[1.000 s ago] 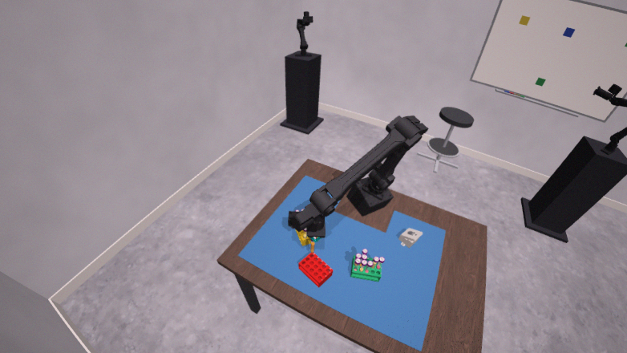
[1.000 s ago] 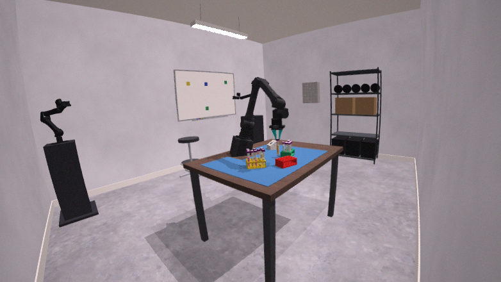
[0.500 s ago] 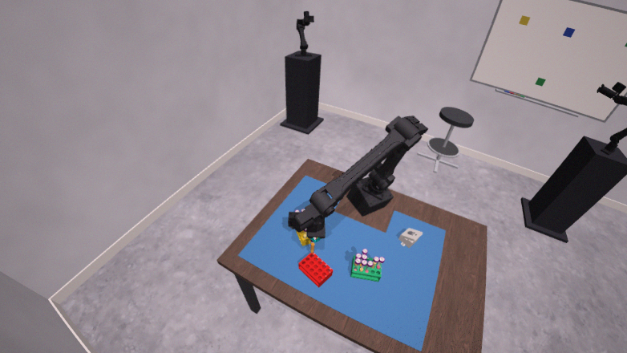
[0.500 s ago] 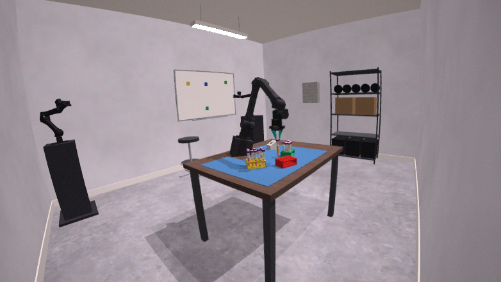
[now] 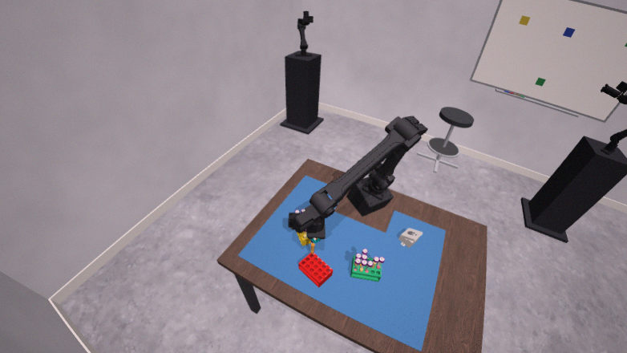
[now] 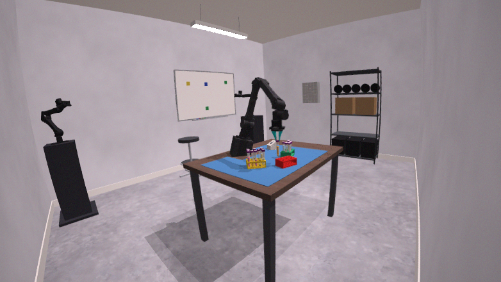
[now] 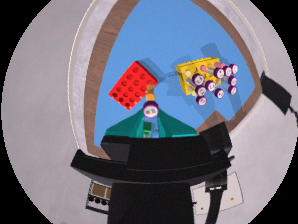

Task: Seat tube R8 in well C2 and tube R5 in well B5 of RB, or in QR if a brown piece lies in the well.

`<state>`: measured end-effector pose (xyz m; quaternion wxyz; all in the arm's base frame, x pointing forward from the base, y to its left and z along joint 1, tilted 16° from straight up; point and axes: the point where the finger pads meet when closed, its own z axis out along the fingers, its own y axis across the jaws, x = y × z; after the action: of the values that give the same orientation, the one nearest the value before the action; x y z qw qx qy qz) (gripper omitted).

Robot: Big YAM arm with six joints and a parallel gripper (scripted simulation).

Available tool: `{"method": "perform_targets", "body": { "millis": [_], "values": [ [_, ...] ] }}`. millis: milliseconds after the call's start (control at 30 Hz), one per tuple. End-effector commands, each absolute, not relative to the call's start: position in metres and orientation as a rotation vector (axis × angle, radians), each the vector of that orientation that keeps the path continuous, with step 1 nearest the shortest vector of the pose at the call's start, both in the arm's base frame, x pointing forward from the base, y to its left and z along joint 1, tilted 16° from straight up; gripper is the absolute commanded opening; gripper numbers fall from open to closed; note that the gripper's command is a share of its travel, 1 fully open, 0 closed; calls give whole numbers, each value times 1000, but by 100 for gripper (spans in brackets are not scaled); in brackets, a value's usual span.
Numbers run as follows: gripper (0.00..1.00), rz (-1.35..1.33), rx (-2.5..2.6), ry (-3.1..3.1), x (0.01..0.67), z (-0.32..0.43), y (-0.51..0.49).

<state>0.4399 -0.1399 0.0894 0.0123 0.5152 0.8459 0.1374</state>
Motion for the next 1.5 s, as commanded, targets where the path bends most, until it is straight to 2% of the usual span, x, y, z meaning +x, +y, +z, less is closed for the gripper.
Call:
{"method": "perform_targets", "body": {
  "millis": [0,1467],
  "values": [
    [0,434,1588,2604,459,98,-143],
    [0,432,1596,2610,457,81,-139]
  ]
}}
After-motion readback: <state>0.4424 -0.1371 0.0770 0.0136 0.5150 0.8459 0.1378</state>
